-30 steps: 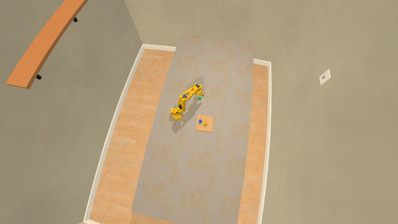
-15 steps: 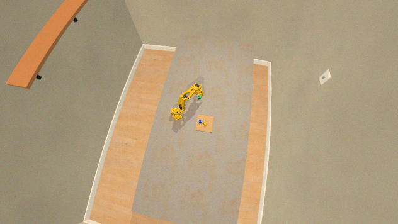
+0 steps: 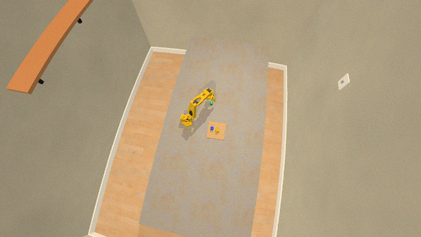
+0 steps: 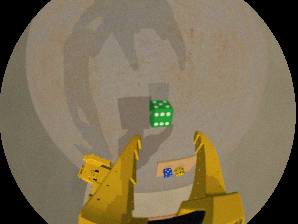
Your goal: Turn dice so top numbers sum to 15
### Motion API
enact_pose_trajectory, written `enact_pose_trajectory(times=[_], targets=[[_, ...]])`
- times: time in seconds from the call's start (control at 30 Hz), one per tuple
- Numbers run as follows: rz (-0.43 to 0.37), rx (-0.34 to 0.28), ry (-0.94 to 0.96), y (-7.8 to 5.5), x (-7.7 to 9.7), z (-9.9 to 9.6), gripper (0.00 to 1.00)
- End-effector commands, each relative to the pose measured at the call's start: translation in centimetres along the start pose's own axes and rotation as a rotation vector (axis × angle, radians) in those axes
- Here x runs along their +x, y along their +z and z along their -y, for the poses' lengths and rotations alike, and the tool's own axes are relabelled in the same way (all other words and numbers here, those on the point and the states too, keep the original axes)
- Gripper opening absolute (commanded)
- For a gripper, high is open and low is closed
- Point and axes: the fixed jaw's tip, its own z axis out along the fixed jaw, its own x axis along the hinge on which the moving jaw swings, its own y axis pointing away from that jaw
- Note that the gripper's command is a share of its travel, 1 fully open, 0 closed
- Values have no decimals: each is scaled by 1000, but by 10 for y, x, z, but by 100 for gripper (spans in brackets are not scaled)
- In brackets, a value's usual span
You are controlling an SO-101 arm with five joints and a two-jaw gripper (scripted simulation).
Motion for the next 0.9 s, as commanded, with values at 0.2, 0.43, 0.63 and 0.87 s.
enact_pose_trajectory(times=[0.2,0.43,0.63,0.87], targets=[[36,23,-17,5,-6,2,31],[36,23,-17,18,-7,2,31],[36,23,-17,26,-7,2,31],[36,23,-17,33,-6,2,31]])
